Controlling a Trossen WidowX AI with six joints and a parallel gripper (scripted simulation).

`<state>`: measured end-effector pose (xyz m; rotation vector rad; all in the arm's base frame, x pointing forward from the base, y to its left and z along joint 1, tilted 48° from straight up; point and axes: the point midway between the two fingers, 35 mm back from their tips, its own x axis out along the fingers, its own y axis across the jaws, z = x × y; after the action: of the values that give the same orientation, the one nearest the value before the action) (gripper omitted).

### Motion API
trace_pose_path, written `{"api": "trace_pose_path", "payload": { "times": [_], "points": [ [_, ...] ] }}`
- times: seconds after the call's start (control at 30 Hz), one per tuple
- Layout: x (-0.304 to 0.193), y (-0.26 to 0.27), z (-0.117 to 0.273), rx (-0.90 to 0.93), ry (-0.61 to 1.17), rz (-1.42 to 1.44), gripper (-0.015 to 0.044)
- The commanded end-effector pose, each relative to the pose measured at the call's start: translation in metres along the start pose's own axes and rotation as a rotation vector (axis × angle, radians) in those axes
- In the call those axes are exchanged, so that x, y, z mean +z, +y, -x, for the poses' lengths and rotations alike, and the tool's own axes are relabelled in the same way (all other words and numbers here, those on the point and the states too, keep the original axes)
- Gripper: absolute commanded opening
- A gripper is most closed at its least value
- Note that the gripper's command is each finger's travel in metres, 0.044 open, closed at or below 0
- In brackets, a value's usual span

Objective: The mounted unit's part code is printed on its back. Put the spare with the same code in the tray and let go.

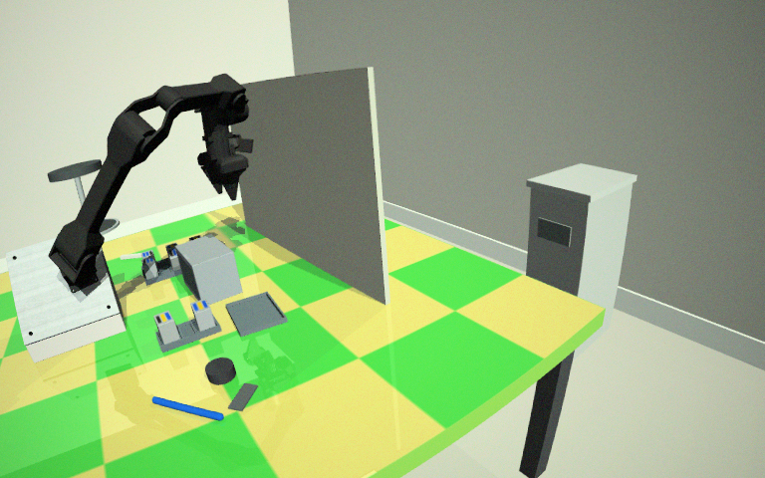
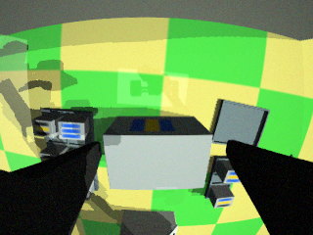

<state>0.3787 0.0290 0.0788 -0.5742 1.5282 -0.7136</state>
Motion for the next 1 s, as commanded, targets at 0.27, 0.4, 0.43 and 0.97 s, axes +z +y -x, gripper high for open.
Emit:
{"api": "trace_pose_path", "payload": {
  "times": [0.27, 0.4, 0.43, 0.97],
  "points": [
    [0.001, 0.0, 0.0, -0.004, 0.0, -0.006, 0.044],
    [-0.006, -0.021, -0.003, 0.0, 0.0, -0.144, 0.044],
    [-0.011, -0.034, -0.005, 0.002, 0.0, -0.237, 0.044],
    [-0.151, -0.171, -0.061, -0.017, -0.007, -1.668, 0.044]
  ]
}}
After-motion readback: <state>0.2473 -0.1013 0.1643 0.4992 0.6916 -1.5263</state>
